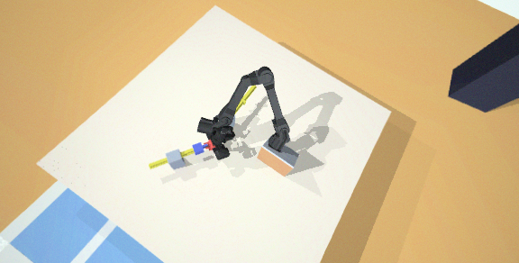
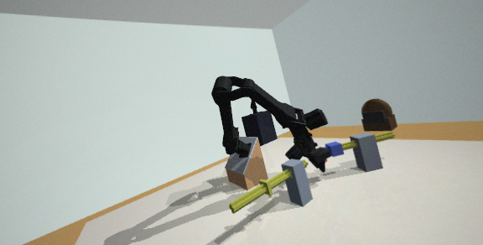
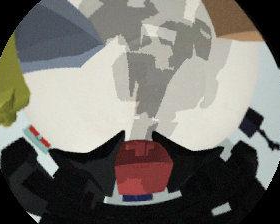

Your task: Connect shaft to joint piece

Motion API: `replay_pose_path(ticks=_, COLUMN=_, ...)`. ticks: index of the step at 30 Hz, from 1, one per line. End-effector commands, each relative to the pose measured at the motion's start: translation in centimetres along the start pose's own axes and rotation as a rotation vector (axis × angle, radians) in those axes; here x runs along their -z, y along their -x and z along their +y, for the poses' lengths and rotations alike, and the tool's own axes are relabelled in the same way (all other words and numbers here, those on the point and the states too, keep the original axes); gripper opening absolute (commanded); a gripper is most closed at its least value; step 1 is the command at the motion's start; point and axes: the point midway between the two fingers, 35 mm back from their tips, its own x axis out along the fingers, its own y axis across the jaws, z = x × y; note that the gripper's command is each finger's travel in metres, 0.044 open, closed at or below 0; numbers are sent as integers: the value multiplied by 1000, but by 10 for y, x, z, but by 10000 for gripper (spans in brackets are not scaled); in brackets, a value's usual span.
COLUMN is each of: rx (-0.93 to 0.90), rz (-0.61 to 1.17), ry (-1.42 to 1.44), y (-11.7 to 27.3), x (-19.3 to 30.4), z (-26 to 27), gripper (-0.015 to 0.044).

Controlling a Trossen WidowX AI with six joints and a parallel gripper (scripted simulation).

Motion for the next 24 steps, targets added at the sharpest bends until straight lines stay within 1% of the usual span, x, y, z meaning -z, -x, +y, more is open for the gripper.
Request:
replay_pose_path(ticks=1, rx=0, rz=-2, ry=6, y=-1, x=-1, z=0, gripper=182)
replay_pose_path(ticks=8, rx=0, rz=-2, ry=6, y=-1, x=-1, z=0, gripper=182)
replay_pose_path(ticks=9, rx=0, rz=0, ry=0, y=0, x=0, z=0, gripper=156)
replay_pose_path(ticks=10, rx=0, rz=0, ry=0, y=0, x=0, z=0, gripper=147)
replay_pose_path(ticks=15, rx=0, rz=0, ry=0, y=0, x=0, z=0, gripper=147)
replay_pose_path(ticks=20, rx=0, rz=0, ry=0, y=0, x=0, z=0, gripper=16)
replay_pose_path(ticks=21, rx=0, rz=0, ry=0, y=0, x=0, z=0, gripper=0)
replay_pose_path(ticks=24, rx=0, rz=0, ry=0, y=0, x=0, z=0, gripper=0)
